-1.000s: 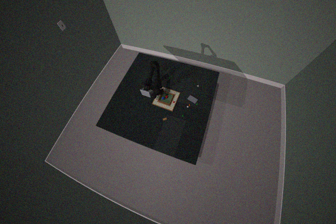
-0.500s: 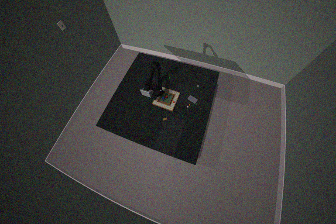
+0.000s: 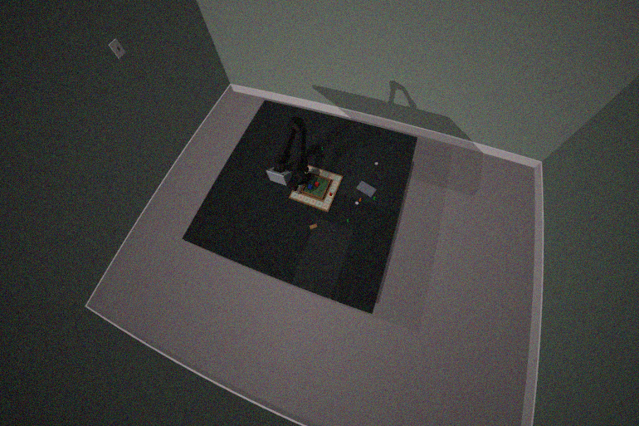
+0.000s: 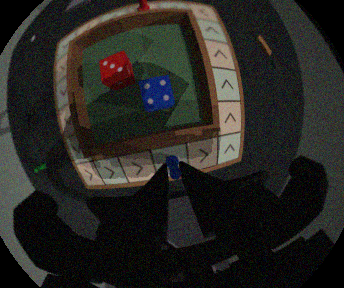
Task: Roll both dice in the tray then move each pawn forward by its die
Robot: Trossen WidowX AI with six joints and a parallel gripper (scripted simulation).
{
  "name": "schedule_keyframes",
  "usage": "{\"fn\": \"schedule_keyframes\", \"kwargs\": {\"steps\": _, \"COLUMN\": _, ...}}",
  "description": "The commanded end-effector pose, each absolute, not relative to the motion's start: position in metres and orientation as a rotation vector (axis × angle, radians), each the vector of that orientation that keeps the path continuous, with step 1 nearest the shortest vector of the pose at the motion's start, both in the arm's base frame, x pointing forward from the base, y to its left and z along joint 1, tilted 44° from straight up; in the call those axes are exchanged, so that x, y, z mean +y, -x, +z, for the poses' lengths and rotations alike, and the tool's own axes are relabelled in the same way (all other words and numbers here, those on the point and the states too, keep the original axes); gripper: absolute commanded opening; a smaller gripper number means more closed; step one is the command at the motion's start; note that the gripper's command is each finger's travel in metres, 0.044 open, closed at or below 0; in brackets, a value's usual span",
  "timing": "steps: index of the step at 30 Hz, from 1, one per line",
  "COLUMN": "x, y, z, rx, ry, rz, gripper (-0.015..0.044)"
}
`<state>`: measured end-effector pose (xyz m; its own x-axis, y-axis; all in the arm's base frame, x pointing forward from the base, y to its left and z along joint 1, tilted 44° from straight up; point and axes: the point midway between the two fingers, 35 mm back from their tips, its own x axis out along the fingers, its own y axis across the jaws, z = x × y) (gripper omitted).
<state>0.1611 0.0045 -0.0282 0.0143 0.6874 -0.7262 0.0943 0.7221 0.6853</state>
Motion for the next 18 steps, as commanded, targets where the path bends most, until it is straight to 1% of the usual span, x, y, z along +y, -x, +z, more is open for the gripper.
{"fn": "schedule_keyframes", "kwargs": {"steps": 1, "x": 0.004, "y": -0.161, "z": -0.028, "rx": 1.507, "ry": -0.667, "rz": 0.520, "gripper": 0.0157}}
{"fn": "schedule_keyframes", "kwargs": {"steps": 5, "x": 0.002, "y": -0.162, "z": -0.026, "rx": 1.508, "ry": -0.667, "rz": 0.519, "gripper": 0.0263}}
{"fn": "schedule_keyframes", "kwargs": {"steps": 9, "x": -0.029, "y": -0.161, "z": 0.006, "rx": 1.514, "ry": -0.677, "rz": 0.521, "gripper": 0.0368}}
{"fn": "schedule_keyframes", "kwargs": {"steps": 12, "x": -0.031, "y": -0.161, "z": 0.008, "rx": 1.515, "ry": -0.678, "rz": 0.522, "gripper": 0.0440}}
{"fn": "schedule_keyframes", "kwargs": {"steps": 15, "x": -0.032, "y": -0.161, "z": 0.010, "rx": 1.513, "ry": -0.675, "rz": 0.524, "gripper": 0.0440}}
{"fn": "schedule_keyframes", "kwargs": {"steps": 18, "x": -0.048, "y": -0.165, "z": 0.036, "rx": 1.497, "ry": -0.638, "rz": 0.557, "gripper": 0.0440}}
